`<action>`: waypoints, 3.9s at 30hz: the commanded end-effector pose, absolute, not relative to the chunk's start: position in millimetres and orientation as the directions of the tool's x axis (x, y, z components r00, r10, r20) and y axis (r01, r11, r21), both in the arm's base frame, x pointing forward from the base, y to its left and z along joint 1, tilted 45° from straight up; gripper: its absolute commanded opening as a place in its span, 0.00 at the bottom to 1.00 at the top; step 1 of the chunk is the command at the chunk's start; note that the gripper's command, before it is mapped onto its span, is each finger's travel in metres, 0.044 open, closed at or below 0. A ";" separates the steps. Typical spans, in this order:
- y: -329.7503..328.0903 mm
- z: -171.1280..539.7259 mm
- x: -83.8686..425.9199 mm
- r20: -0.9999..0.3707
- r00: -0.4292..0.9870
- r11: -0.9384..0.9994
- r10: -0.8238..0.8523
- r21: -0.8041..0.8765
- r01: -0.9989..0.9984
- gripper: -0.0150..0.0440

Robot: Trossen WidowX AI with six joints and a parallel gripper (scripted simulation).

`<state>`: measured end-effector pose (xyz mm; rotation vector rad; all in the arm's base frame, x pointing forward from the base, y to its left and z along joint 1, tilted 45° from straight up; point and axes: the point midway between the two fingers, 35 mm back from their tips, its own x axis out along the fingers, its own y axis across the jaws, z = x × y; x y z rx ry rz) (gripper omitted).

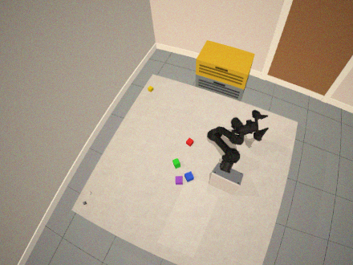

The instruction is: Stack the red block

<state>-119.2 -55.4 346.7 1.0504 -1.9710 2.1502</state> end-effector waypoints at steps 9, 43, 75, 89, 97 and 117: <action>18.1 372.8 -135.3 0.569 -0.820 -0.338 -0.071 -0.787 -0.516 1.00; 291.2 308.5 96.5 0.046 0.188 0.190 0.981 -0.051 -0.980 1.00; 94.5 137.3 334.2 -0.758 0.651 0.987 -0.037 -0.128 -0.093 1.00; -69.6 93.1 318.9 -0.801 0.160 0.800 -0.577 -0.516 0.306 1.00; -135.8 89.2 290.0 -0.711 -0.121 0.651 -0.693 -0.689 0.320 1.00; -177.7 57.1 282.7 -0.706 -0.126 0.646 -0.696 -0.694 0.319 1.00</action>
